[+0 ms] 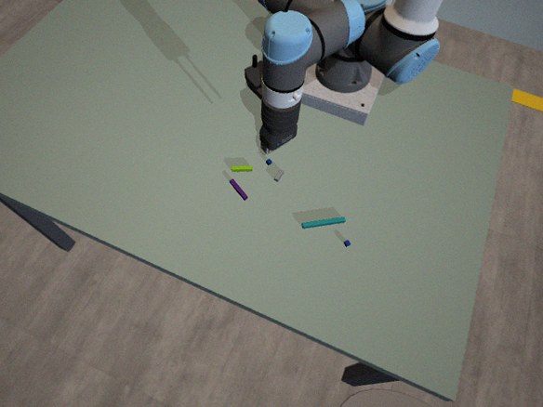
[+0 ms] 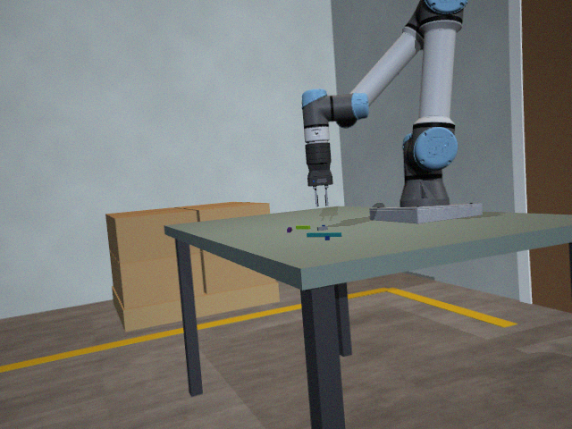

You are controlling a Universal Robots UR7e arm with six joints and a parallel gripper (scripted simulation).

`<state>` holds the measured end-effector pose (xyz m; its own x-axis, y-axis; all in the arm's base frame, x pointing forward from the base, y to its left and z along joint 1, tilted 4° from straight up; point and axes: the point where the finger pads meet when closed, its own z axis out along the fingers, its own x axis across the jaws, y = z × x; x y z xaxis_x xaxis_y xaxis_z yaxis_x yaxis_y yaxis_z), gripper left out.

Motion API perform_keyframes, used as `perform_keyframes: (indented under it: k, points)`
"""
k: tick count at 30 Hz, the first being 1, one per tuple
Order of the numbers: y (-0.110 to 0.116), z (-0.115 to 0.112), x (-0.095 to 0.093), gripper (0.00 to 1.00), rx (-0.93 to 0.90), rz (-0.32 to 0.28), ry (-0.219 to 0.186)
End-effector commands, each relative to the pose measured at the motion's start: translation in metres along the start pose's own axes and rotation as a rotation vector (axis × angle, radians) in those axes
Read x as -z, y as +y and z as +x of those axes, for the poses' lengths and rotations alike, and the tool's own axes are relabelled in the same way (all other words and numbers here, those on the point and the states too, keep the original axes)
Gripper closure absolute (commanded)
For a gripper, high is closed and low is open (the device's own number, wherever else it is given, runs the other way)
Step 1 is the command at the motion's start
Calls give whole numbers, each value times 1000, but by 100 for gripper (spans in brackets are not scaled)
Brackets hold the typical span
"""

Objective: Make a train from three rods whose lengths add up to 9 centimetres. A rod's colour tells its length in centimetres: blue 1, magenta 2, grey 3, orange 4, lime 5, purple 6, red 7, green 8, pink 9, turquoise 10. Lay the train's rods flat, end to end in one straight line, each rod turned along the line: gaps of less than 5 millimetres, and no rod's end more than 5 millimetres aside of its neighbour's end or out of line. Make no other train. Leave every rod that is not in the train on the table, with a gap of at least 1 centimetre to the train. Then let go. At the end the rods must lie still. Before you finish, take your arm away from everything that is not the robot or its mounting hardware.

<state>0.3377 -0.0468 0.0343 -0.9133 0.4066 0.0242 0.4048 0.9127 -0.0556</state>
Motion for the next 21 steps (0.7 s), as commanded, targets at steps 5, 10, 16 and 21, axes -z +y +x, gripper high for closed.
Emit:
perform_keyframes:
  k: [5, 10, 16, 21]
  points:
    - [-1, 1, -10, 46, -3, 1, 4]
    - [-1, 1, -14, 46, -3, 1, 4]
    - [-1, 1, -23, 46, -3, 1, 4]
    - [-1, 1, -31, 46, -3, 1, 4]
